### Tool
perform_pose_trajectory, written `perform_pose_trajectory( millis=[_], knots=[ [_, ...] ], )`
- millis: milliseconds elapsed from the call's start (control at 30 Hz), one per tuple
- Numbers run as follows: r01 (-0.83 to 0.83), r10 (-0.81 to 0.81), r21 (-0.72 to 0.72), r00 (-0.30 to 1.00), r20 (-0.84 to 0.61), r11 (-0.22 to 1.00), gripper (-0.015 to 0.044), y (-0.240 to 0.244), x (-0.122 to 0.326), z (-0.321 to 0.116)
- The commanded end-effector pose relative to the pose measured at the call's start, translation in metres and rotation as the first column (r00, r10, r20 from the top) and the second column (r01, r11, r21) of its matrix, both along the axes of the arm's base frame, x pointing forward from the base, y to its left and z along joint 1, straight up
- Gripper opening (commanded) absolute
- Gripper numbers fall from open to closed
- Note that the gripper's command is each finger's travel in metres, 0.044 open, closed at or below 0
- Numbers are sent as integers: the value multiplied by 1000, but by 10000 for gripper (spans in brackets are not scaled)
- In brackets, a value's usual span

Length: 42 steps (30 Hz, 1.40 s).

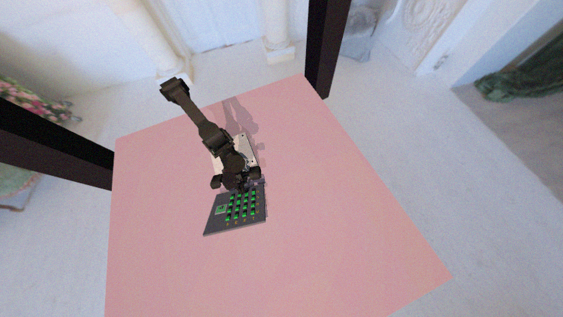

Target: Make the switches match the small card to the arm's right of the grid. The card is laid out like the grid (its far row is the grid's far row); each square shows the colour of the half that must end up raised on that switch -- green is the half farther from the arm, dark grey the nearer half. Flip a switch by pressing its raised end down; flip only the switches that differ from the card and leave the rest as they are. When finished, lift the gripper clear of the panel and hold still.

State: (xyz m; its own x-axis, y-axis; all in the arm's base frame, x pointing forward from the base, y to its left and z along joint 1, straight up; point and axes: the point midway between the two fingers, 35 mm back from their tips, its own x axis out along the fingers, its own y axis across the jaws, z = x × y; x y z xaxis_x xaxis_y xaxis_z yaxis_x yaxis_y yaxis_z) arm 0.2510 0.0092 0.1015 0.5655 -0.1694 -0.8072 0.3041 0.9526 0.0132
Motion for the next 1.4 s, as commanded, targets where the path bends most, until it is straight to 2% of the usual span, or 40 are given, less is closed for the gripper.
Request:
perform_pose_trajectory(
  millis=[0,667,1367],
  knots=[
    [-7,7,0,1000,-18,1000,0,-2,2,-12],
    [-7,7,0,1000,-18,1000,0,-6,15,-31],
    [-7,7,0,1000,-18,1000,0,-6,16,-31]
  ],
)
